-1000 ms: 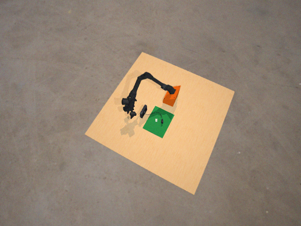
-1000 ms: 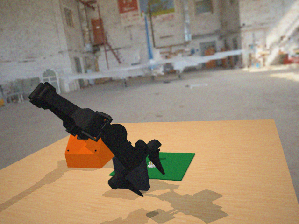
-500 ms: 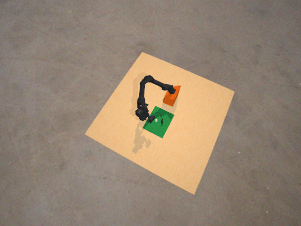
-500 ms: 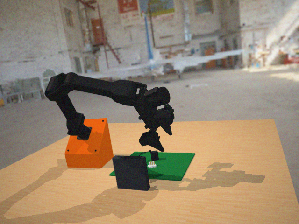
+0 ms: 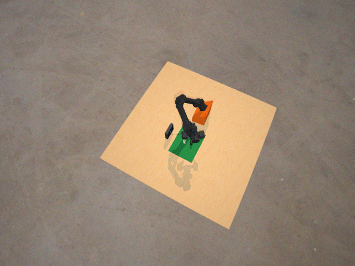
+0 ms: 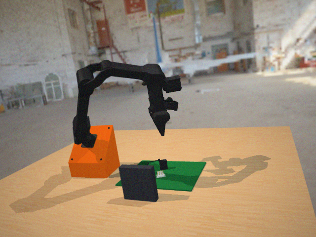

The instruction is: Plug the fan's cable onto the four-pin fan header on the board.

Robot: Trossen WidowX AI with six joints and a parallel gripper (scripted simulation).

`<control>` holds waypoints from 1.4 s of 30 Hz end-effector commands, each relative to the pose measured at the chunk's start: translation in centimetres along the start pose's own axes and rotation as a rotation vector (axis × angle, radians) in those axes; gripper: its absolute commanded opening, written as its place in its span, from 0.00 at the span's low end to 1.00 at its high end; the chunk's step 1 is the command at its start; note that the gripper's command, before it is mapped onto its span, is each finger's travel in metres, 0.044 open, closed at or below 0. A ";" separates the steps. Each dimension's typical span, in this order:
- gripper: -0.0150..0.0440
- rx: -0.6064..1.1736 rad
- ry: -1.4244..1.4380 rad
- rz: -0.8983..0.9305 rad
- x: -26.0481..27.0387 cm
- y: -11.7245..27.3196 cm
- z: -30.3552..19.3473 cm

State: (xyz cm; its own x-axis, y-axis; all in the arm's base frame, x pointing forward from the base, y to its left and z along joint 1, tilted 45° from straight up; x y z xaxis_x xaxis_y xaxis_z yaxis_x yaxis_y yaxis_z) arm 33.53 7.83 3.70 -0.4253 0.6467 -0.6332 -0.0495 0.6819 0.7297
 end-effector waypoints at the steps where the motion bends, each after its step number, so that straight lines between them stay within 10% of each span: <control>1: 1.00 0.012 0.007 -0.026 -0.1 0.2 -0.2; 10: 1.00 0.012 0.006 -0.030 -0.5 -9.5 -0.3; 42: 1.00 0.013 0.006 -0.032 -0.6 -13.6 -0.4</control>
State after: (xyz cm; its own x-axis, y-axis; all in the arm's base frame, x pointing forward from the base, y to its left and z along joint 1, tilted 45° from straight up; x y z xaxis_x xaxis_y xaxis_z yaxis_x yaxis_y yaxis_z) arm 34.20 -1.53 -5.35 -0.4230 0.6284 -0.6528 -0.0512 0.7027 0.7096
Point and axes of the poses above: the point midway between the two fingers, 35 mm back from their tips, its own y axis back along the fingers, its own x axis across the jaws, z = x × y, the point moved 1 cm from there along y, back along the fingers, and after that the axes turned 2 degrees about -y, right-handed, at the moved point
